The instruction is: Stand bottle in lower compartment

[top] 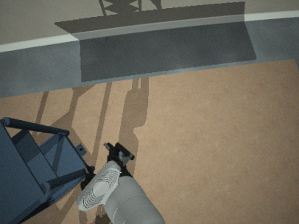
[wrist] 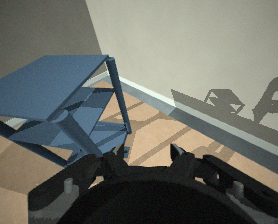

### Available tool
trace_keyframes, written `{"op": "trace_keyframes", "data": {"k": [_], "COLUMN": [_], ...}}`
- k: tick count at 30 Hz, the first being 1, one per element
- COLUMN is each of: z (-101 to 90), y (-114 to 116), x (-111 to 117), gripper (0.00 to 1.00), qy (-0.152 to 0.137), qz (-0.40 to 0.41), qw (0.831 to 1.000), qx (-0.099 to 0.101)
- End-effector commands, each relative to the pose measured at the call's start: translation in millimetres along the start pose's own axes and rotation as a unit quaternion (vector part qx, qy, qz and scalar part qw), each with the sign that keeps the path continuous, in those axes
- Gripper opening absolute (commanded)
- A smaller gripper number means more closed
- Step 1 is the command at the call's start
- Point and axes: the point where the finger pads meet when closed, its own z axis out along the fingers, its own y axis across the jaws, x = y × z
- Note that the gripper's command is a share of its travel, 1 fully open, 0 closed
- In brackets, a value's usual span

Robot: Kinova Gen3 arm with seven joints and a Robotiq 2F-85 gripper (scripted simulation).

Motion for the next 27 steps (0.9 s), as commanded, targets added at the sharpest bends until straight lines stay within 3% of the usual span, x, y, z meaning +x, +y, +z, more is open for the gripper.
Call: {"op": "trace_keyframes", "data": {"k": [1, 3, 18, 20, 27], "z": [-4.3, -4.3, 2.4, 2.4, 5.6], "y": [7.7, 7.7, 8.8, 8.8, 8.9], "x": [-19.8, -19.8, -24.6, -24.6, -26.7], "gripper": [0.76, 0.76, 0.76, 0.76, 0.76], "qy": [0.022, 0.022, 0.214, 0.214, 0.298], "qz": [0.021, 0.021, -0.007, -0.007, -0.02], "qw": [1.0, 1.0, 0.977, 0.977, 0.954], "qx": [-0.002, -0.002, 0.018, 0.018, 0.027]}}
